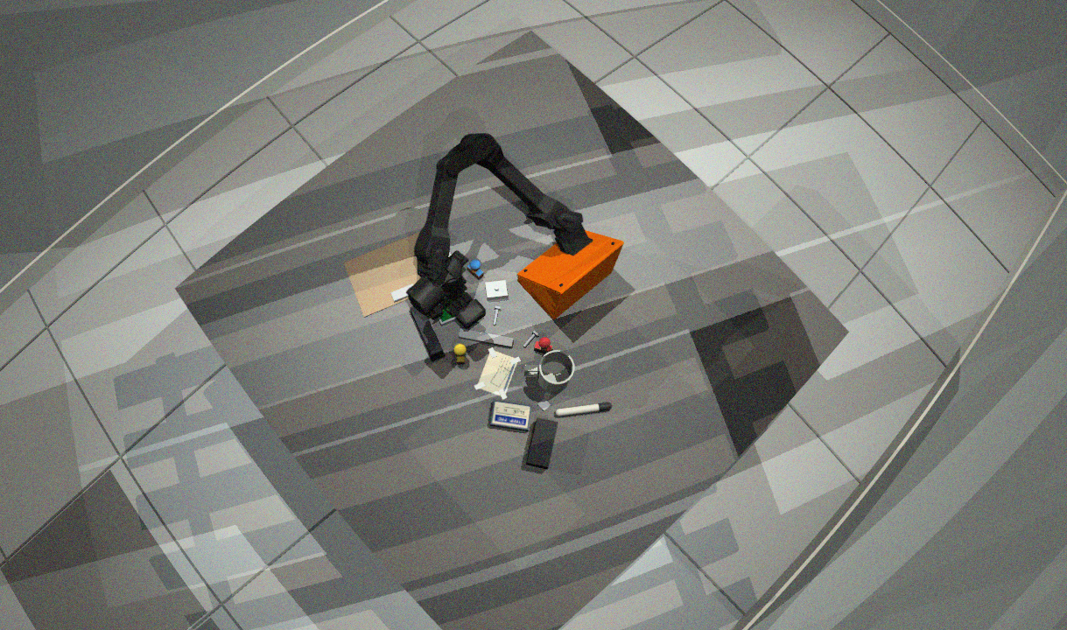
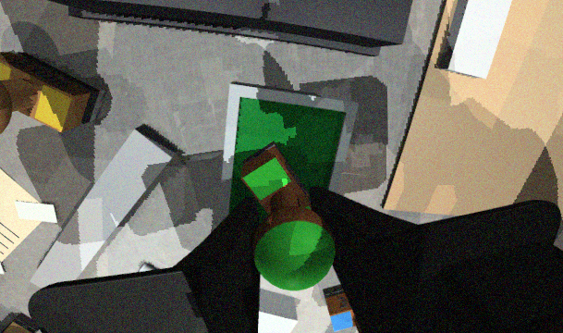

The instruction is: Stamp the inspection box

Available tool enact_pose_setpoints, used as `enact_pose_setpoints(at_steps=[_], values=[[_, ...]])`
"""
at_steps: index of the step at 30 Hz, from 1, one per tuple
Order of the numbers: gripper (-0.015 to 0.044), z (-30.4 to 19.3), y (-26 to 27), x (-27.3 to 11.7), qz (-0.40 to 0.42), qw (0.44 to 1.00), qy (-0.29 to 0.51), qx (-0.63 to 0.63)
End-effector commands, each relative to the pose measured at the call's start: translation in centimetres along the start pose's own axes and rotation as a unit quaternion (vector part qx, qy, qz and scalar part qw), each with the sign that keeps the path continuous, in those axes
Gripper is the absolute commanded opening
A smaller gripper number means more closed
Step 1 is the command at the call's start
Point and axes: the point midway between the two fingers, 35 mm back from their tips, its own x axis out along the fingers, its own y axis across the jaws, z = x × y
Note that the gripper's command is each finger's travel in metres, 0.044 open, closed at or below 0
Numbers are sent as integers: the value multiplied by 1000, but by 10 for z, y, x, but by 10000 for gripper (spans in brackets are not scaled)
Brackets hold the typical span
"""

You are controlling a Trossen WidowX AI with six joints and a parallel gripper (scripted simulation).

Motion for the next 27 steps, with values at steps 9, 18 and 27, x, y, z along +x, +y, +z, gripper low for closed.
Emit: enact_pose_setpoints(at_steps=[9, 18, 27], values=[[0, 0, -1, 0, -2, 1000, 1, 0], [0, 0, -1, -4, -1, 1000, 1, 0], [0, 0, -1, -8, -1, 1000, 1, 0]])
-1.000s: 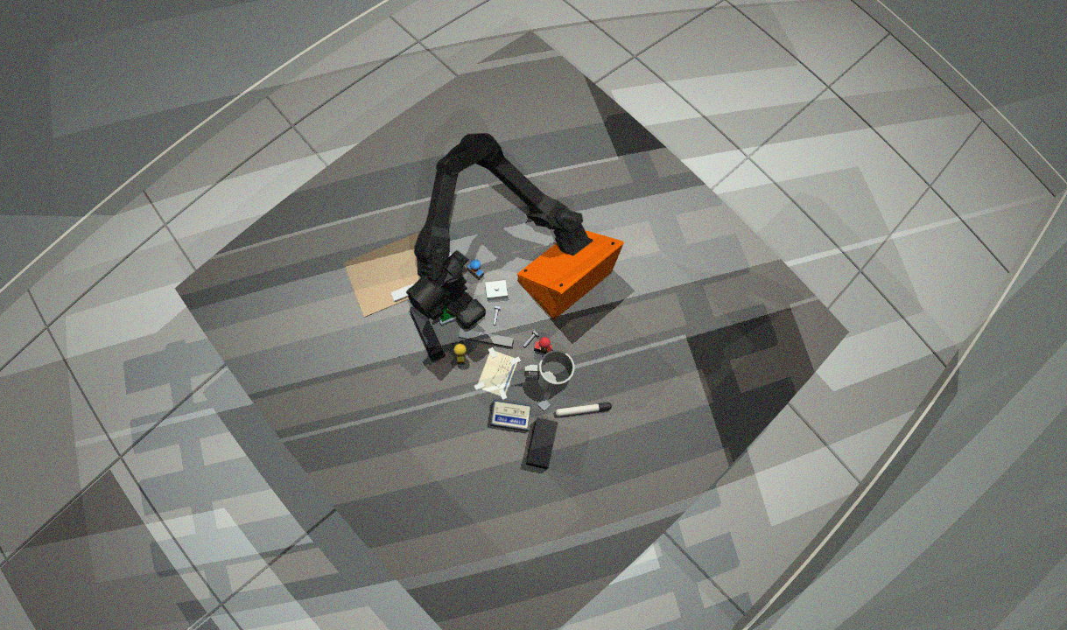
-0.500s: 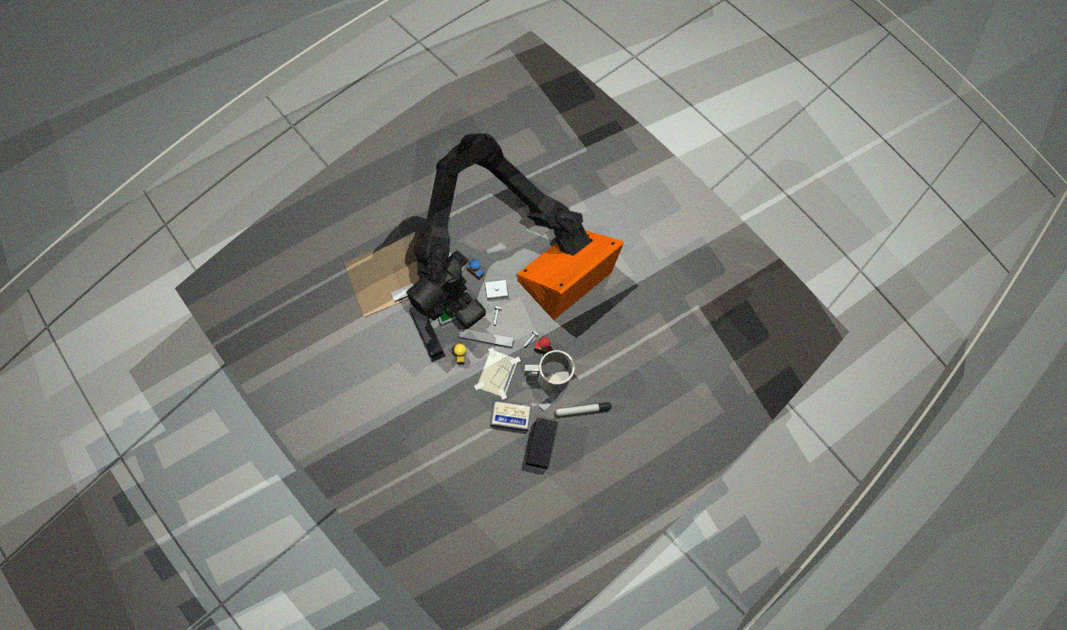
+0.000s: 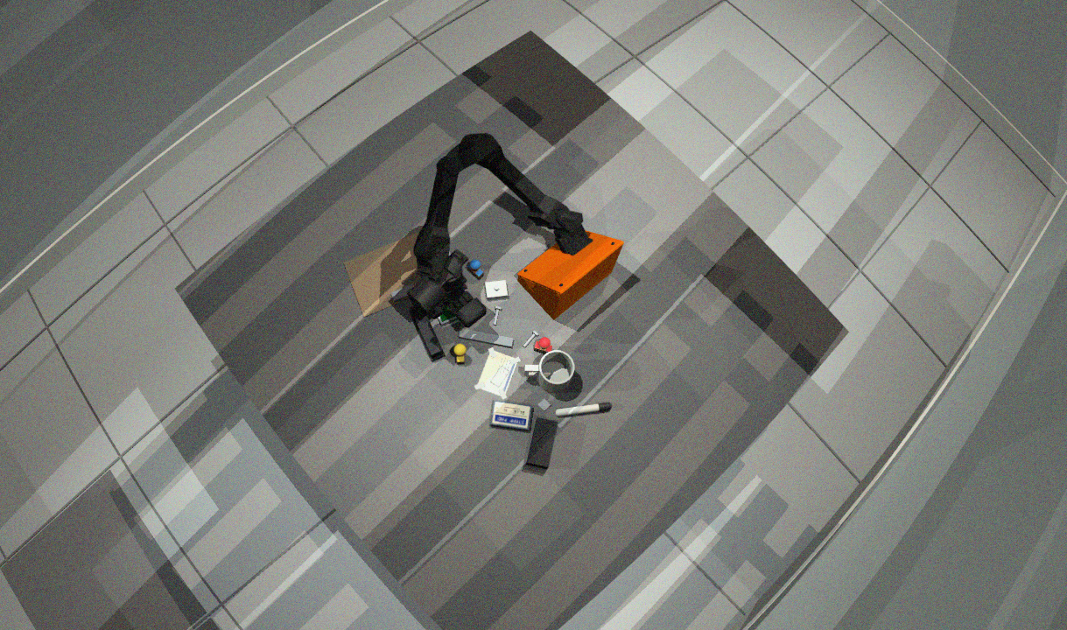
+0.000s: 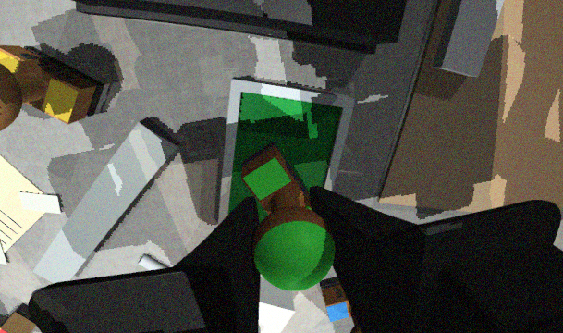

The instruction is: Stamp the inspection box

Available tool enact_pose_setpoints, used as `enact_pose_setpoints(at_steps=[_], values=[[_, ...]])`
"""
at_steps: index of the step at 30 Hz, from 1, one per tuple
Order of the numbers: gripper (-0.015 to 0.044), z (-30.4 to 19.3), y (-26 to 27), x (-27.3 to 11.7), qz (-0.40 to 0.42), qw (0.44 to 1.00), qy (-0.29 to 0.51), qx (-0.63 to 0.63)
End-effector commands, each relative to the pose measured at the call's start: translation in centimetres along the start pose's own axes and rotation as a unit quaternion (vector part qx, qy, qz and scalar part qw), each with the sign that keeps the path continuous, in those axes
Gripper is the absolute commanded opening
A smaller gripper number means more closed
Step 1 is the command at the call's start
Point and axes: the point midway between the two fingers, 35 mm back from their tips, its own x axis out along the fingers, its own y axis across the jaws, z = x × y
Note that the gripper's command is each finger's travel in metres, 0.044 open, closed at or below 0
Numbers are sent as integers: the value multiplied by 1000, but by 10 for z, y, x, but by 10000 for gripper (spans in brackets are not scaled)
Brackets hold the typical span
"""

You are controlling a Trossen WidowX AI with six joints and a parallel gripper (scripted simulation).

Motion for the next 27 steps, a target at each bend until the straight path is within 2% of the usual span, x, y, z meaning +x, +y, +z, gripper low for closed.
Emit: enact_pose_setpoints(at_steps=[1, 27], values=[[0, 1, 0, -3, 0, 1000, -1, 4], [0, 1, 1, -44, 1, 1000, -1, 4]])
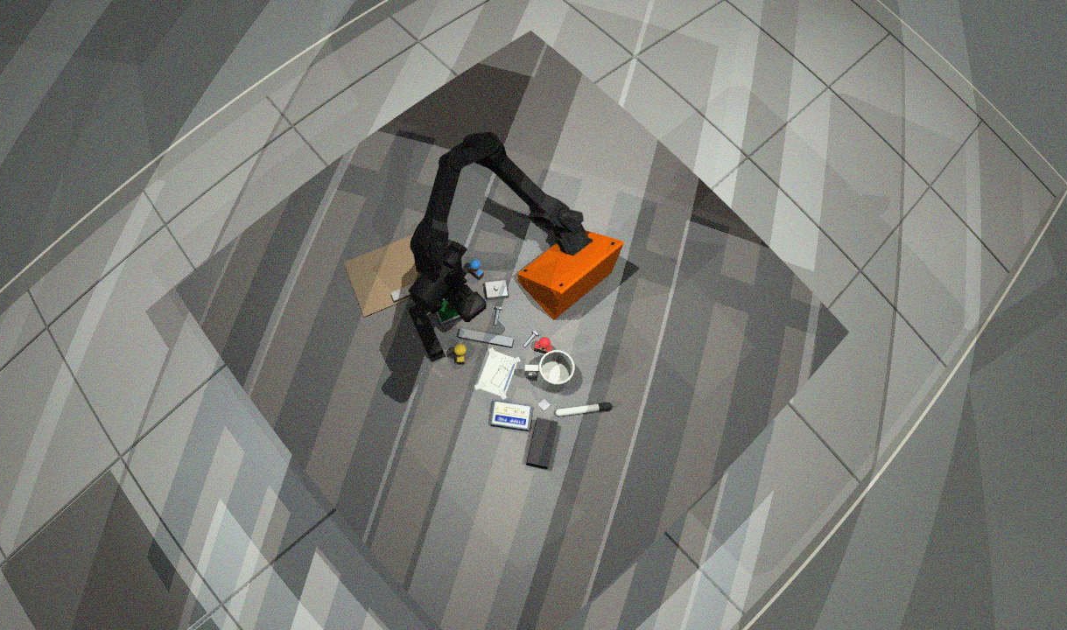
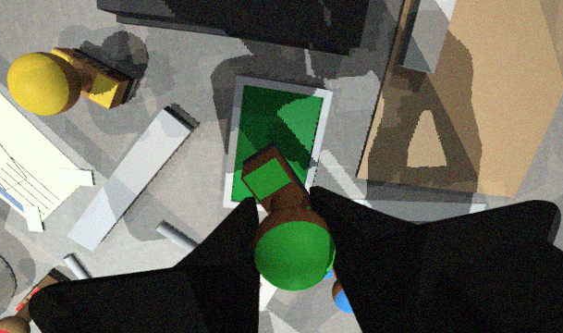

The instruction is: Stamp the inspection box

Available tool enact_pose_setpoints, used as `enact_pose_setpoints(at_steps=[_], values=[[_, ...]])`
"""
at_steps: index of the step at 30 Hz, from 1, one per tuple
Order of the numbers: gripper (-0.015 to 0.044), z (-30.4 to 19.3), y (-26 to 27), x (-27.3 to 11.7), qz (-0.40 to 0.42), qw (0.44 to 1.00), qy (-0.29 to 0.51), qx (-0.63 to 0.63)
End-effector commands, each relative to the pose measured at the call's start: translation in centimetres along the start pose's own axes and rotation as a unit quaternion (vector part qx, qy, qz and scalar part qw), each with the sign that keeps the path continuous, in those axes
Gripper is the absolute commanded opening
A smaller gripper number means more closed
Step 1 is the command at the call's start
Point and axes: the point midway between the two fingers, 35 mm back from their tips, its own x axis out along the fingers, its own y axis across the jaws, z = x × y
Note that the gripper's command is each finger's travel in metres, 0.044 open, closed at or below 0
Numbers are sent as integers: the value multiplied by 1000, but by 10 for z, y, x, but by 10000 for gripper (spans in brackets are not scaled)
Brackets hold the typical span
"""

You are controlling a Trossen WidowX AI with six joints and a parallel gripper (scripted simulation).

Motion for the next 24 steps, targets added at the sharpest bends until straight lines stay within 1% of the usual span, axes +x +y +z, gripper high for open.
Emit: enact_pose_setpoints(at_steps=[1, 7, 24], values=[[0, 1, 0, -7, 2, 1000, -1, 4], [0, 4, 7, -12, 3, 1000, -2, 8], [0, 29, 103, -16, 11, 999, -4, 45]])
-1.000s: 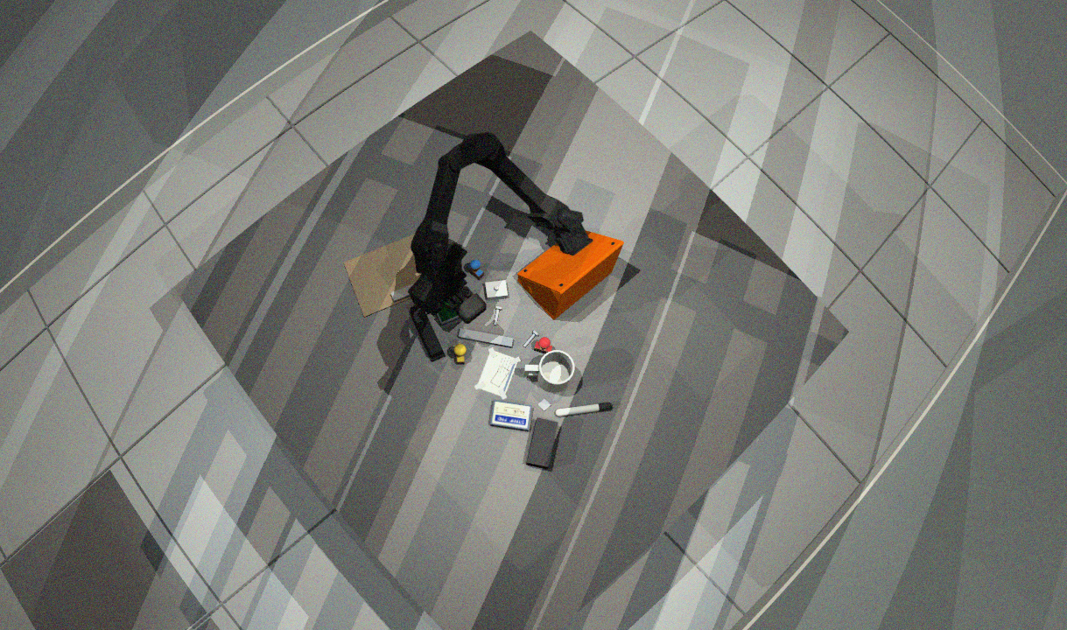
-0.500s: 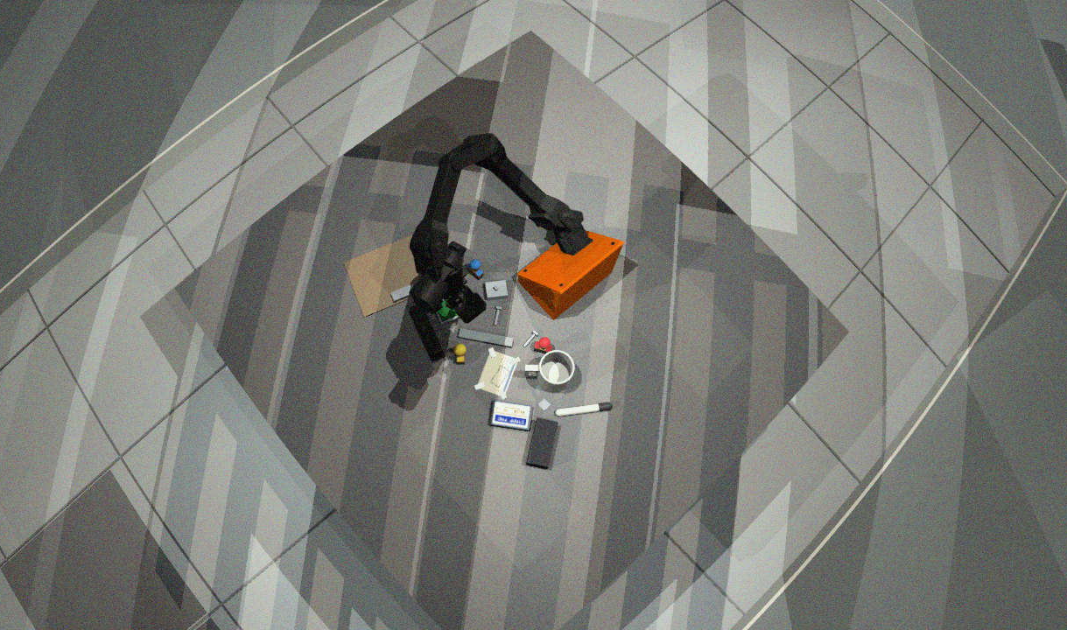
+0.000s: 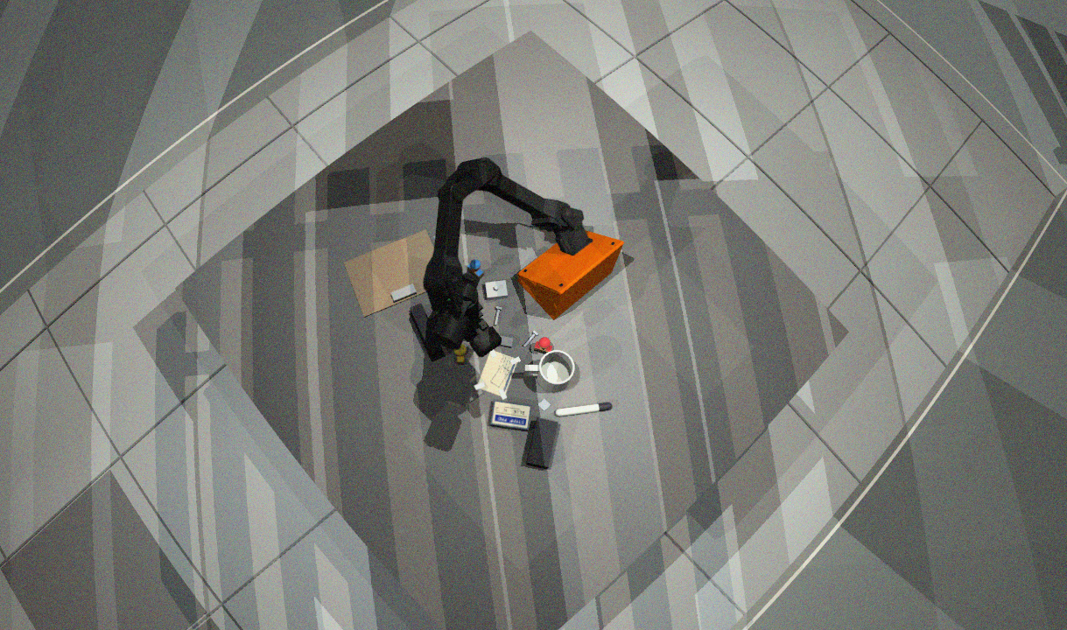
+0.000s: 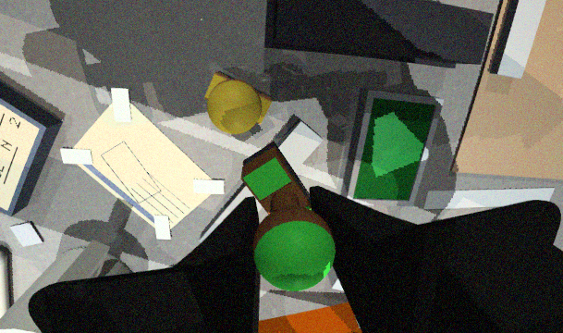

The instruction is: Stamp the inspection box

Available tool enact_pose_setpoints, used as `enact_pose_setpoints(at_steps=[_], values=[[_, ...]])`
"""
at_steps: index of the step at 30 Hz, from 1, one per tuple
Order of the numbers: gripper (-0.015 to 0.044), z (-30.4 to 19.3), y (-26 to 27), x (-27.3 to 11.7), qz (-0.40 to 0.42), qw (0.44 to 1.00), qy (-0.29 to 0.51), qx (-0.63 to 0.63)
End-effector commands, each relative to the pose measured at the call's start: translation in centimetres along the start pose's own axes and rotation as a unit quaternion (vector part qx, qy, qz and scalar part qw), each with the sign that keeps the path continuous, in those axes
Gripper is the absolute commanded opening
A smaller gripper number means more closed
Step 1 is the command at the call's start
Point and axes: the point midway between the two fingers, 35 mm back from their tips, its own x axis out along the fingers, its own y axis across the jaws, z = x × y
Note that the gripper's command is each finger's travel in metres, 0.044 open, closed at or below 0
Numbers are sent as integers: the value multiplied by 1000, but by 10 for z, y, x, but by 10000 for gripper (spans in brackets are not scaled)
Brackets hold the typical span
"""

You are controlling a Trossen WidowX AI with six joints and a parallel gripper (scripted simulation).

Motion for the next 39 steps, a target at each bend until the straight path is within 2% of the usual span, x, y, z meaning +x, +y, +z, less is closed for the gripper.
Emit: enact_pose_setpoints(at_steps=[1, 17, 39], values=[[0, 2, 22, -1, 3, 1000, -1, 12], [0, -9, 114, 5, -1, 999, -1, 49], [0, -8, 115, 18, 0, 999, -2, 49]])
